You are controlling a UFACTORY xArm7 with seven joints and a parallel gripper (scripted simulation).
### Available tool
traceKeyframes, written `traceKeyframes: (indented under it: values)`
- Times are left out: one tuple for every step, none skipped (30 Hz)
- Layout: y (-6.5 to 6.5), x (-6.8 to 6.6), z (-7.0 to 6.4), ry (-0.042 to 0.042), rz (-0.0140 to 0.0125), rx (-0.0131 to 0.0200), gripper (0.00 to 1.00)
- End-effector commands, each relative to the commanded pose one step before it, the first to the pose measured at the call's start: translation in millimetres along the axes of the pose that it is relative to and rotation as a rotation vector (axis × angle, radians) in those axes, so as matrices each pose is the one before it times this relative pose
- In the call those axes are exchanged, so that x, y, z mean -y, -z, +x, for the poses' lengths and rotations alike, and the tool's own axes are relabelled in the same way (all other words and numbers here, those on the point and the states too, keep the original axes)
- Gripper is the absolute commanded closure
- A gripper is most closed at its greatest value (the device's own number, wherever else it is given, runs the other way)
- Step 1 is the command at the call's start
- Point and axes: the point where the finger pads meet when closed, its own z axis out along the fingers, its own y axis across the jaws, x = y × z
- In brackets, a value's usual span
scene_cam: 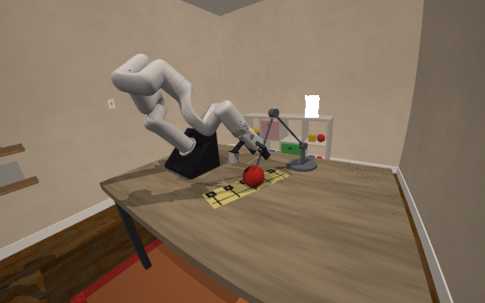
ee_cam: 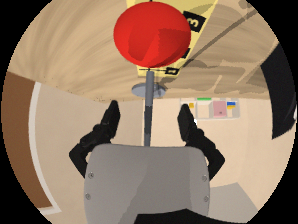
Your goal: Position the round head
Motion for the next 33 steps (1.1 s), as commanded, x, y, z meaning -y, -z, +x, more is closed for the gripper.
traceKeyframes:
  values:
    - [-0.20, 0.69, -2.05, 0.00252, 0.00213, 0.00307, 0.00]
    - [-0.27, 0.07, -0.03, 0.00001, 0.00010, 0.00018, 0.00]
    - [-0.27, 0.07, -0.03, 0.00001, 0.00010, 0.00018, 0.00]
    - [-0.27, 0.07, -0.03, 0.00001, 0.00010, 0.00018, 0.00]
    - [-0.27, 0.07, -0.03, 0.00001, 0.00010, 0.00018, 0.00]
    - [-0.27, 0.07, -0.03, 0.00001, 0.00010, 0.00018, 0.00]
    - [-0.27, 0.07, -0.03, 0.00001, 0.00010, 0.00018, 0.00]
    - [-0.27, 0.07, -0.03, 0.00001, 0.00010, 0.00018, 0.00]
    - [0.00, 0.00, 0.00, 0.00000, 0.00000, 0.00000, 0.00]
    - [0.00, 0.00, 0.00, 0.00000, 0.00000, 0.00000, 0.00]
    - [0.01, 0.00, 0.00, 0.00000, 0.00000, -0.00001, 1.00]
    - [0.01, 0.00, 0.00, 0.00000, 0.00000, -0.00001, 1.00]
    - [0.01, 0.00, 0.00, 0.00000, 0.00000, -0.00001, 1.00]
    - [0.01, 0.00, 0.00, 0.00000, 0.00000, -0.00001, 1.00]
    - [0.01, 0.00, 0.00, 0.00000, 0.00000, -0.00001, 1.00]
    - [0.01, 0.00, 0.00, 0.00000, 0.00000, -0.00001, 1.00]
    - [0.01, 0.00, 0.00, 0.00000, 0.00000, -0.00001, 1.00]
    - [0.01, 0.00, 0.00, 0.00000, 0.00000, -0.00001, 1.00]
    - [0.01, 0.00, 0.00, 0.00000, 0.00000, -0.00001, 1.00]
    - [0.01, 0.00, 0.00, 0.00000, 0.00000, -0.00001, 1.00]
    - [0.01, 0.00, 0.00, 0.00000, 0.00000, -0.00001, 1.00]
    - [0.01, 0.00, 0.00, 0.00000, 0.00000, -0.00001, 1.00]
    - [0.01, 0.00, 0.00, 0.00000, 0.00000, -0.00001, 1.00]
    - [0.01, 0.00, 0.00, 0.00000, 0.00000, -0.00001, 1.00]
    - [0.01, 0.00, 0.00, 0.00000, 0.00000, -0.00001, 1.00]
    - [0.00, 0.00, 0.00, 0.00000, 0.00000, 0.00000, 1.00]
    - [0.00, 0.00, 0.00, 0.00000, 0.00000, 0.00000, 1.00]
    - [0.00, 0.00, 0.00, 0.00001, 0.00001, 0.00000, 1.00]
    - [0.00, 0.00, 0.00, 0.00001, 0.00001, 0.00000, 1.00]
    - [0.00, 0.00, 0.00, 0.00001, 0.00001, 0.00000, 1.00]
    - [0.00, 0.00, 0.00, 0.00001, 0.00001, 0.00000, 1.00]
    - [0.00, 0.00, 0.00, 0.00001, 0.00001, 0.00000, 1.00]
    - [0.00, 0.00, 0.00, 0.00001, 0.00001, 0.00000, 1.00]
